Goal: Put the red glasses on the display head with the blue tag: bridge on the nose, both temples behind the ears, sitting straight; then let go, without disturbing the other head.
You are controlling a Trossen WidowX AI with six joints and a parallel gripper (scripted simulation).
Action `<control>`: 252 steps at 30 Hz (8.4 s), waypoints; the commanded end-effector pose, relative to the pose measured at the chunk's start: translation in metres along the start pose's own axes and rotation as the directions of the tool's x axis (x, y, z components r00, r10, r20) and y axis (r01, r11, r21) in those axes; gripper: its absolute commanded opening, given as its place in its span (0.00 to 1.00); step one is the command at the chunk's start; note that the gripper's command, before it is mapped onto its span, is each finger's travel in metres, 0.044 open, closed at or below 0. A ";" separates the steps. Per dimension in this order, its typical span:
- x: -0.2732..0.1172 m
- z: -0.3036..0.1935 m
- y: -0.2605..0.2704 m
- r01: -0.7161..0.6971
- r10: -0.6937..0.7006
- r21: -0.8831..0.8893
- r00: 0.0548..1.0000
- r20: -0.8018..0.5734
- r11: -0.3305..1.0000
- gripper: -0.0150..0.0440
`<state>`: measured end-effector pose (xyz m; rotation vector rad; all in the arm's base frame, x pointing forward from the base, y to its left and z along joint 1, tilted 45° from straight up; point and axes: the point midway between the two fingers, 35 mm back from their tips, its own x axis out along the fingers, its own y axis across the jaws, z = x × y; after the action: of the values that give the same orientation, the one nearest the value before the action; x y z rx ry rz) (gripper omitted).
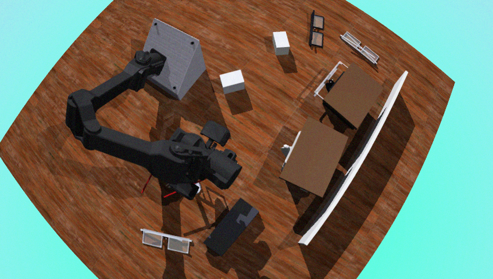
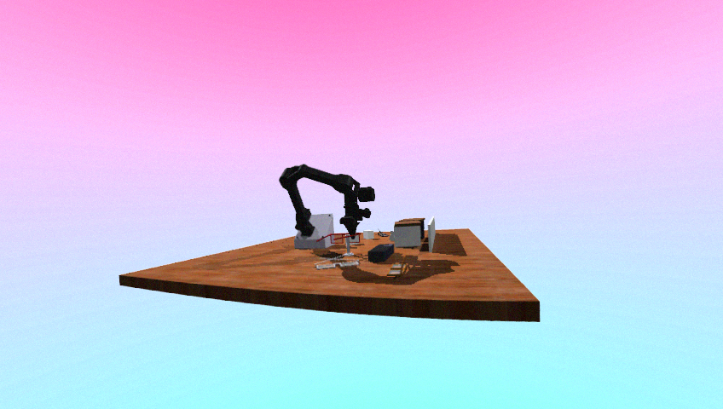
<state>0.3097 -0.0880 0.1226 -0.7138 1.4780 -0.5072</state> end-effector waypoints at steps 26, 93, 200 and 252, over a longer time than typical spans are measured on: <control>-0.001 -0.014 0.008 0.002 -0.002 0.008 1.000 0.003 1.000 0.25; -0.001 -0.033 0.015 0.002 -0.002 0.008 1.000 0.002 1.000 0.25; -0.055 -0.008 0.175 0.001 0.008 0.865 1.000 0.003 -0.502 0.25; -0.005 -0.004 0.177 0.001 0.010 0.864 1.000 0.004 -0.504 0.25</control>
<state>0.2846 0.0417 0.0046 0.9692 0.3101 -1.5645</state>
